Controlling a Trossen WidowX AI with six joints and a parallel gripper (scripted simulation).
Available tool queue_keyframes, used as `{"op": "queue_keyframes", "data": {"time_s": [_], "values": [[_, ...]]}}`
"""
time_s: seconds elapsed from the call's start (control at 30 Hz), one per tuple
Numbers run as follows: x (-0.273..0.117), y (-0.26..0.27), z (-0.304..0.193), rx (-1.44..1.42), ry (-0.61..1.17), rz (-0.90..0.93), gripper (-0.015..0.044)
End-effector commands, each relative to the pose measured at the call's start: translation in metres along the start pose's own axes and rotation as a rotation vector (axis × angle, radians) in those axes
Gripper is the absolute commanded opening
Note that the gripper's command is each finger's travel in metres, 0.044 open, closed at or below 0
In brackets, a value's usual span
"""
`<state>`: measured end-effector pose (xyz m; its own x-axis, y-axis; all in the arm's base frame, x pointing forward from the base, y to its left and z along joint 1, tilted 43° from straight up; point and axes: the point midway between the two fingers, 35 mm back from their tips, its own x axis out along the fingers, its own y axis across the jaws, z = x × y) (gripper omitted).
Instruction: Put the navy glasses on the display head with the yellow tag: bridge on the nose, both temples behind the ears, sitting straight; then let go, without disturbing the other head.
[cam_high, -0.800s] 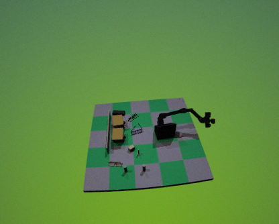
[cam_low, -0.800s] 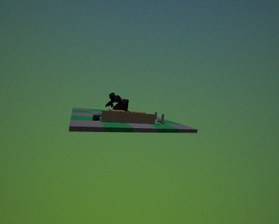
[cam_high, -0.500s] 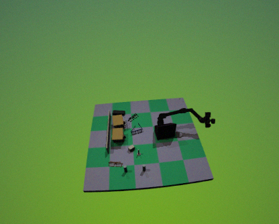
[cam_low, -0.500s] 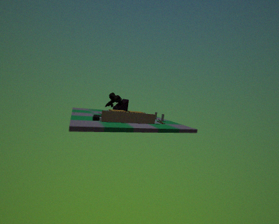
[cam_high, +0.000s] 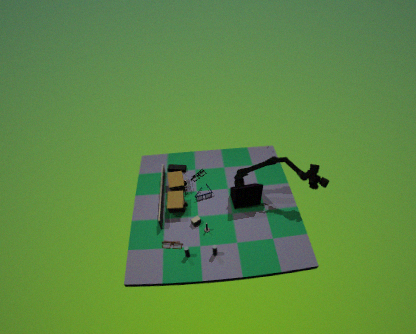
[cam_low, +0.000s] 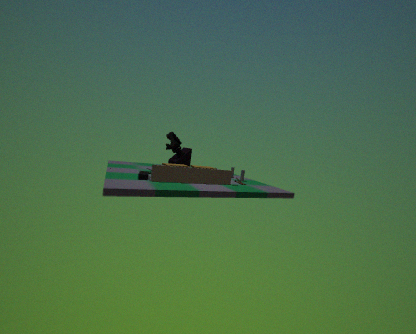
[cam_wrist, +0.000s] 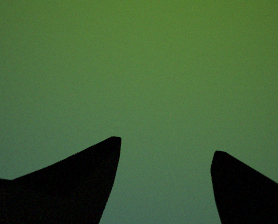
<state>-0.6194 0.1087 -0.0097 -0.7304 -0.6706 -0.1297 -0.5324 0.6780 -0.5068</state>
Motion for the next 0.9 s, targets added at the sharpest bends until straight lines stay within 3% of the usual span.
{"op": "queue_keyframes", "data": {"time_s": [0.0, 0.43, 0.53, 0.87], "values": [[-0.055, 0.036, -0.015, 0.166, 0.054, 0.152, 0.0200], [-0.267, 0.118, -0.021, 0.736, 0.341, 0.643, 0.0200], [-0.293, 0.119, -0.010, 0.904, 0.397, 0.687, 0.0200], [-0.475, 0.111, 0.021, 1.289, 0.788, 0.973, 0.0200]]}}
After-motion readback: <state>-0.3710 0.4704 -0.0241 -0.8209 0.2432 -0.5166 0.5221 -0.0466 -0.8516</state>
